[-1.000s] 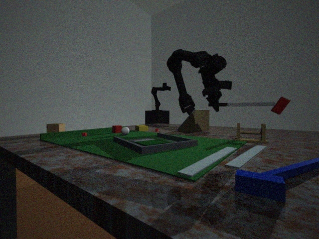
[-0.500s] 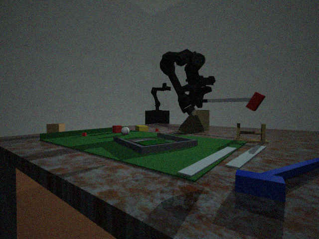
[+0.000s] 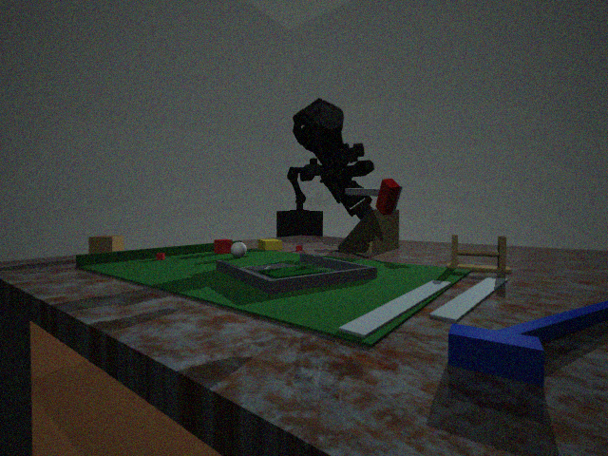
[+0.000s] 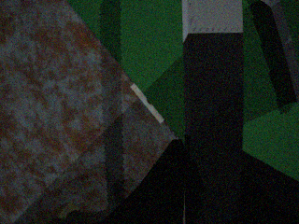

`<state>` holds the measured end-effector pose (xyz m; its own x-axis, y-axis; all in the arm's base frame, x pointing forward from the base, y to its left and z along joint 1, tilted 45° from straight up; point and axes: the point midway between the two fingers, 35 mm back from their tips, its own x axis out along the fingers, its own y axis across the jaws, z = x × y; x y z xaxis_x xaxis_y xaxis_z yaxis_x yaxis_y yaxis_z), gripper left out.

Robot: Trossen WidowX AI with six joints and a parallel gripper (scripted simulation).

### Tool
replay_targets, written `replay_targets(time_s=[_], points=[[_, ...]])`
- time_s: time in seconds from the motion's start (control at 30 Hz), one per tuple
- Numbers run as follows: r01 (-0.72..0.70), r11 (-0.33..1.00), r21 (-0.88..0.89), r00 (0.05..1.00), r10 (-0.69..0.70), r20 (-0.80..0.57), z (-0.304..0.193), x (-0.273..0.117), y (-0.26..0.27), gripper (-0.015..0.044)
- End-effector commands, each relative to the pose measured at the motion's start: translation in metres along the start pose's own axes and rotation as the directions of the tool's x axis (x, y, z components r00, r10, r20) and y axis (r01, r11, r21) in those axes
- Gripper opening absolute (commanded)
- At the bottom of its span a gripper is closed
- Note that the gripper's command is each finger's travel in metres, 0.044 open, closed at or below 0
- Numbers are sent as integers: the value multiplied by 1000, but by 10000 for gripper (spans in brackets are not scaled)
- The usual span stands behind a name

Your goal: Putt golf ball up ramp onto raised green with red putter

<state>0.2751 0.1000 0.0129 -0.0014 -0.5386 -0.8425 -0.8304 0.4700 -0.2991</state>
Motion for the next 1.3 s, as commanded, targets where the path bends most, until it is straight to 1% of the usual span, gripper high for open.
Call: replay_targets(time_s=[0.0,0.17,0.37,0.53,0.73,1.07,1.13,1.27], points=[[20,989,150,1000,-18,-15,-25,-7,-16,0],[46,948,316,999,-38,-33,-53,-15,-33,0],[82,861,501,996,-60,-59,-89,-23,-50,0],[113,761,639,993,-77,-85,-119,-29,-61,0],[153,611,777,988,-95,-120,-157,-36,-69,0],[214,312,926,976,-117,-186,-220,-45,-73,0],[218,291,932,974,-118,-191,-224,-45,-73,0],[218,291,932,974,-118,-191,-224,-45,-73,0]])
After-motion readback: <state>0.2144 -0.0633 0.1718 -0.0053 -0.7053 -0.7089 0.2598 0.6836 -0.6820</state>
